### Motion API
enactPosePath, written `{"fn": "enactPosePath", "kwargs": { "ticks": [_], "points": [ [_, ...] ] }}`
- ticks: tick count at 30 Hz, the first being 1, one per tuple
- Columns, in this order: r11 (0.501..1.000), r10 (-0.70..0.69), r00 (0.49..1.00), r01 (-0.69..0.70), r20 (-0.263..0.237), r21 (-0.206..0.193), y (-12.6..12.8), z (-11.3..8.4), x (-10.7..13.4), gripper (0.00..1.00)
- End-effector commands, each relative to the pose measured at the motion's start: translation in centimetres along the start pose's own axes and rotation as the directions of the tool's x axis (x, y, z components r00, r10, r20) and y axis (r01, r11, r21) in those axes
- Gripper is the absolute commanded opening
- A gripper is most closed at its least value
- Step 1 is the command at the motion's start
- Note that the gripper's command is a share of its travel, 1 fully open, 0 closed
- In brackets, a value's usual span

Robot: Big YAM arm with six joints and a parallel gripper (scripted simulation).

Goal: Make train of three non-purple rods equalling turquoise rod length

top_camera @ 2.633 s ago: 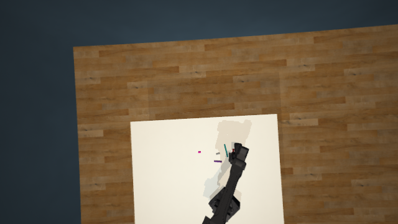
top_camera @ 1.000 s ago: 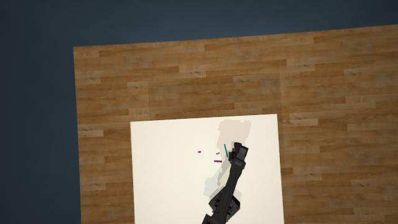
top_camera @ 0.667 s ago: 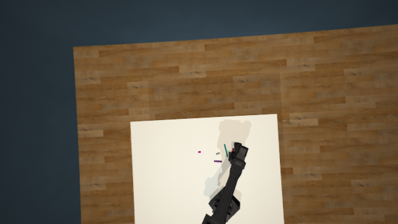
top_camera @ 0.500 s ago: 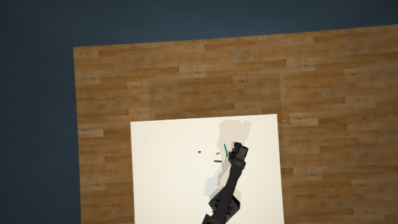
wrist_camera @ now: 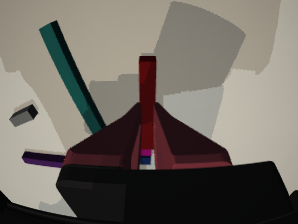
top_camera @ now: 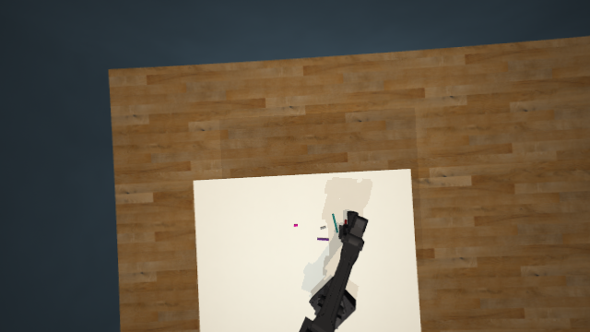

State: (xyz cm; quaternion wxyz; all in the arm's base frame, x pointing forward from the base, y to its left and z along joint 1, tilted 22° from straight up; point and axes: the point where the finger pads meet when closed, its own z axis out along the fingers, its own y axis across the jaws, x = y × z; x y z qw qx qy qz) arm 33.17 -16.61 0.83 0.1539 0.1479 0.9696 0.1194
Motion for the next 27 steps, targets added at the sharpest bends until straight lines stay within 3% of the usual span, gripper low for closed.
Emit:
{"fn": "enactPosePath", "kwargs": {
  "ticks": [1,27],
  "points": [
    [1.0,-0.001,1.0,0.001,0.001,0.002,0.26,0.33,0.05,0.04],
    [1.0,0.004,1.0,-0.004,-0.005,0.001,0.42,0.38,0.03,0.04]
  ]
}}
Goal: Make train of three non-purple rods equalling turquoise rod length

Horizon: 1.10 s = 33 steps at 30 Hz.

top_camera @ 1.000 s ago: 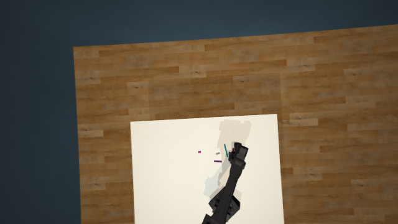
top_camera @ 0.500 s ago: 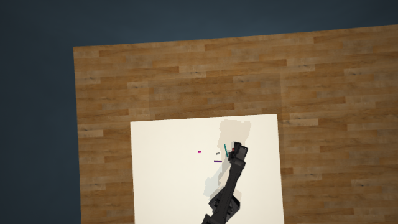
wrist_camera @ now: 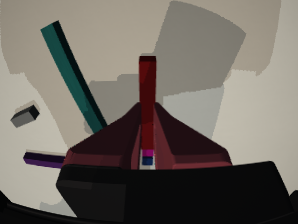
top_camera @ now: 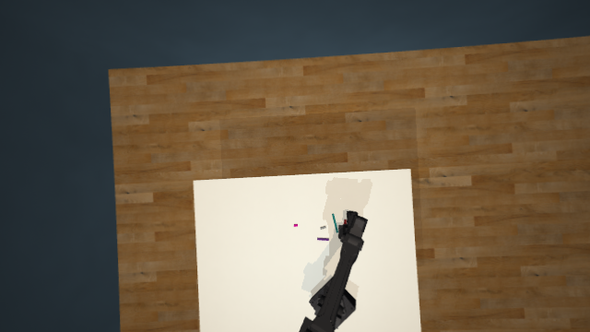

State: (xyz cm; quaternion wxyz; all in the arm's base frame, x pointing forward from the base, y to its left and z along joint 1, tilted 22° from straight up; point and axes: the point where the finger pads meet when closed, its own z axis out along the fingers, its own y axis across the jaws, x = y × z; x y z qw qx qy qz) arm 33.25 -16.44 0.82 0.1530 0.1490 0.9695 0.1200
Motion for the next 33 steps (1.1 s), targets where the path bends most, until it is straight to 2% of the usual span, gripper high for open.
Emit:
{"fn": "enactPosePath", "kwargs": {
  "ticks": [1,15,23,33],
  "points": [
    [1.0,0.001,1.0,-0.001,-0.003,0.001,0.2,0.3,0.1,0.04],
    [1.0,0.002,1.0,-0.002,-0.007,0.0,0.3,0.4,0.1,0.04],
    [1.0,-0.004,1.0,0.004,0.007,0.004,0.1,0.0,-1.1,0.04],
    [1.0,-0.005,1.0,0.005,0.008,0.004,0.1,0.0,-1.2,0.04]
  ]
}}
